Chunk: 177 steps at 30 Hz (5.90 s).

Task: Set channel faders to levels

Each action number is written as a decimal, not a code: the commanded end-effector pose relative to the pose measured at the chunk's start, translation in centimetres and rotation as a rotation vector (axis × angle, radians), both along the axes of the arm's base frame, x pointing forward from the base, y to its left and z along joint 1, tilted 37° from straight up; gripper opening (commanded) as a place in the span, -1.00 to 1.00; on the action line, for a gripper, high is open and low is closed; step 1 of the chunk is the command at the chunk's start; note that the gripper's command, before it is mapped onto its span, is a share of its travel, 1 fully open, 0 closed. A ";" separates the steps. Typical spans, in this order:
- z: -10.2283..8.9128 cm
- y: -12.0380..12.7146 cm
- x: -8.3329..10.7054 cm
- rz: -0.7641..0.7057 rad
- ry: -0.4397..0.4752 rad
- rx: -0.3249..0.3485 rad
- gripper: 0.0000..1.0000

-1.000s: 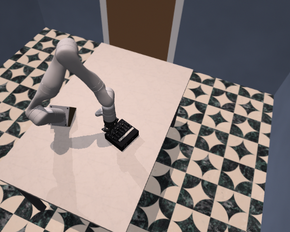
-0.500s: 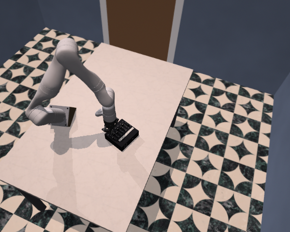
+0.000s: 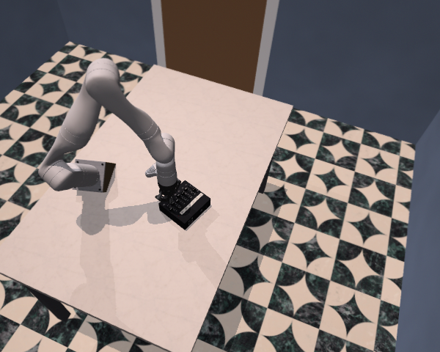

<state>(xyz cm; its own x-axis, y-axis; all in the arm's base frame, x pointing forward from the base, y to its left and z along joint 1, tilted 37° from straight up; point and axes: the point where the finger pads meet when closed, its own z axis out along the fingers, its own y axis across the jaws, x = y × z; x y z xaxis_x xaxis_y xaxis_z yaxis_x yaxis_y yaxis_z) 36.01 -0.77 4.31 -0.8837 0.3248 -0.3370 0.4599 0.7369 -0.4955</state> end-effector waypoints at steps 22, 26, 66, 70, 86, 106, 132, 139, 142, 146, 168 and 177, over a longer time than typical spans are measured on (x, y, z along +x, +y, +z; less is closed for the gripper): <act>0.4 -0.3 1.0 0.000 -0.001 0.001 -1.00; 0.5 -0.4 1.3 0.000 -0.001 0.001 -1.00; 0.9 -0.9 2.4 0.000 -0.001 0.001 -1.00; 0.9 -0.9 2.5 0.000 -0.001 0.001 -1.00; 0.9 -0.9 2.5 0.000 -0.001 0.001 -1.00; 1.0 -0.9 2.5 0.000 -0.001 0.001 -1.00; 0.9 -0.8 2.4 0.000 -0.001 0.001 -1.00; 0.8 -0.8 2.1 0.000 -0.001 0.001 -1.00; 0.8 -0.7 2.0 0.000 -0.001 0.001 -1.00; 0.8 -0.7 2.0 0.000 -0.001 0.001 -1.00; 3.9 1.6 1.7 0.000 -0.001 0.001 -1.00; 4.0 1.7 1.7 0.000 -0.001 0.001 -1.00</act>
<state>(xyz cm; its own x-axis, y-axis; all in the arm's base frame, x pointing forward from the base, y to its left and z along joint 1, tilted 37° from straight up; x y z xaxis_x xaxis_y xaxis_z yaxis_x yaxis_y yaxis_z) 37.66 0.79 8.25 -0.8829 0.3268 -0.3373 0.4616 0.7358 -0.4955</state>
